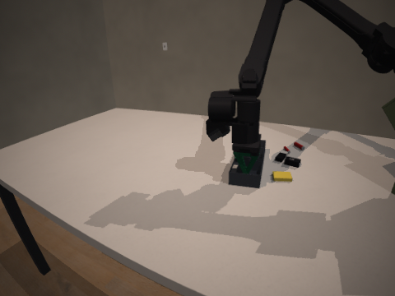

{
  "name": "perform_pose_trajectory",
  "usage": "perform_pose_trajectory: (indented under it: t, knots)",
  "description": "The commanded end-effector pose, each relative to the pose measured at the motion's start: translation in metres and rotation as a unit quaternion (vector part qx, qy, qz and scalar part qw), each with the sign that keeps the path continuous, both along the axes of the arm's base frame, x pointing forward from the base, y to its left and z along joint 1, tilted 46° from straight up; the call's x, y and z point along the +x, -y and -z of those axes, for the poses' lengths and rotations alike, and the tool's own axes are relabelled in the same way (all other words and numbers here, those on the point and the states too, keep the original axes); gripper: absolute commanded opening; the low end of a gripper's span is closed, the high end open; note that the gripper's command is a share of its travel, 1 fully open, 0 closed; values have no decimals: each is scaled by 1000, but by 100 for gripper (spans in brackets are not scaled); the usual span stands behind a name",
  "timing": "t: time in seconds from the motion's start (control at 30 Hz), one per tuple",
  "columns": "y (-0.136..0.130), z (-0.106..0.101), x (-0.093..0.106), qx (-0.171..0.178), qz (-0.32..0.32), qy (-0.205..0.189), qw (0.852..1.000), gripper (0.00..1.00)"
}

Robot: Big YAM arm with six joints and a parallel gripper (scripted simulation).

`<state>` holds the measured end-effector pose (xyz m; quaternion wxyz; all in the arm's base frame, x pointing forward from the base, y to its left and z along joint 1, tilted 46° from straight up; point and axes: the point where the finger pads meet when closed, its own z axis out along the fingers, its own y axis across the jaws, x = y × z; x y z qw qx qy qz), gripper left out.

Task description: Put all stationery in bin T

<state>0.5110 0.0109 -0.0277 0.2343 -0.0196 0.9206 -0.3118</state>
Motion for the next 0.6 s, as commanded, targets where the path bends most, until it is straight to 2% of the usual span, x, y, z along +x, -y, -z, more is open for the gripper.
perform_pose_trajectory:
  t: [0.0,0.07,0.57]
  knots:
    - [7,0,10,-1,-1,5,1000,9]
    - [7,-6,11,0,-1,10,1000,9]
    - [8,-6,12,0,-1,11,1000,9]
